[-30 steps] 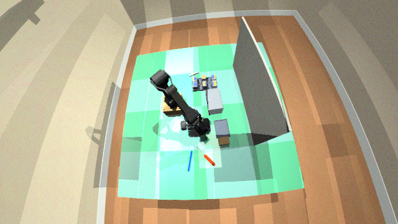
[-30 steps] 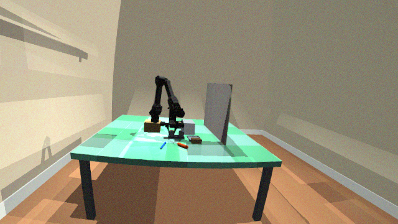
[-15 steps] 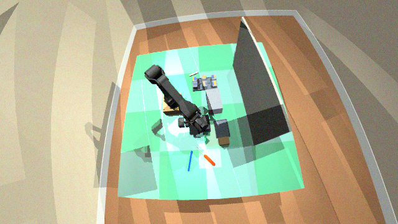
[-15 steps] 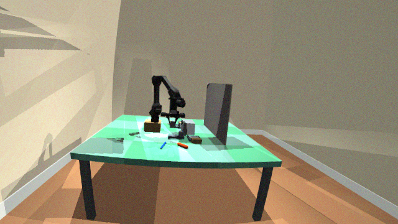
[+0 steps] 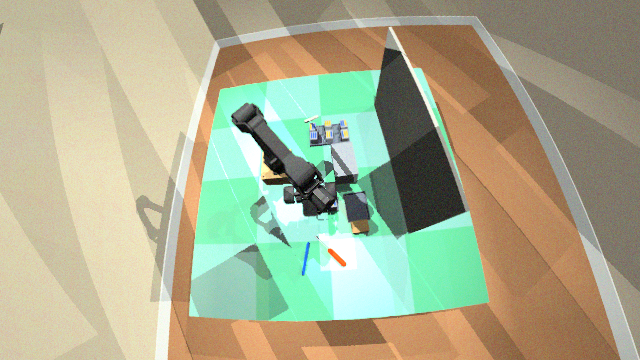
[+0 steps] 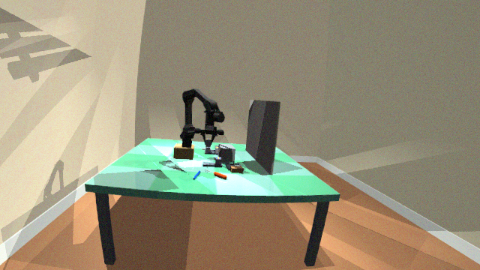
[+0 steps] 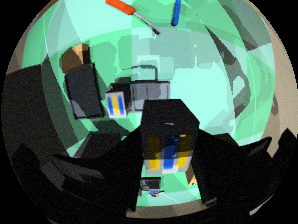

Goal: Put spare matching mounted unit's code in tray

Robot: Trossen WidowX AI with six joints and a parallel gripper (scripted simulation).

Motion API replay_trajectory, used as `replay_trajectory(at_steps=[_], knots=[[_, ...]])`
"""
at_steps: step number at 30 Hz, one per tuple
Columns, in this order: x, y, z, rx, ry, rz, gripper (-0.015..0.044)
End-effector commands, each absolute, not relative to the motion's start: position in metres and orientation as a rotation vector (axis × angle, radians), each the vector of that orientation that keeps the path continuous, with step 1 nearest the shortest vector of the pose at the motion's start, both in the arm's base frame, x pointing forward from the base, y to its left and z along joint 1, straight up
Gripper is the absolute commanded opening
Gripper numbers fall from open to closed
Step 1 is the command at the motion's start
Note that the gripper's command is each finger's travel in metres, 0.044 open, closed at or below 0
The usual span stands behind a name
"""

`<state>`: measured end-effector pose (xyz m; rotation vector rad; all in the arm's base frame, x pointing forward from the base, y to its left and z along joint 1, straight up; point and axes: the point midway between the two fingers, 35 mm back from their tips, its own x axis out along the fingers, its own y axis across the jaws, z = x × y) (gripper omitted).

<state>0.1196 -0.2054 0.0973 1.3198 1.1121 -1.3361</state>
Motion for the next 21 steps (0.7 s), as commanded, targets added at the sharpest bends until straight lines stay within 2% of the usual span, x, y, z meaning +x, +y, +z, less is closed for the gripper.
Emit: replay_trajectory(at_steps=[1, 8, 21], knots=[[0.119, -0.206, 0.117, 1.317, 1.106, -1.331, 0.0000], [0.120, -0.208, 0.130, 1.319, 1.107, -1.331, 0.0000], [0.176, -0.232, 0.140, 1.320, 1.103, -1.328, 0.0000]])
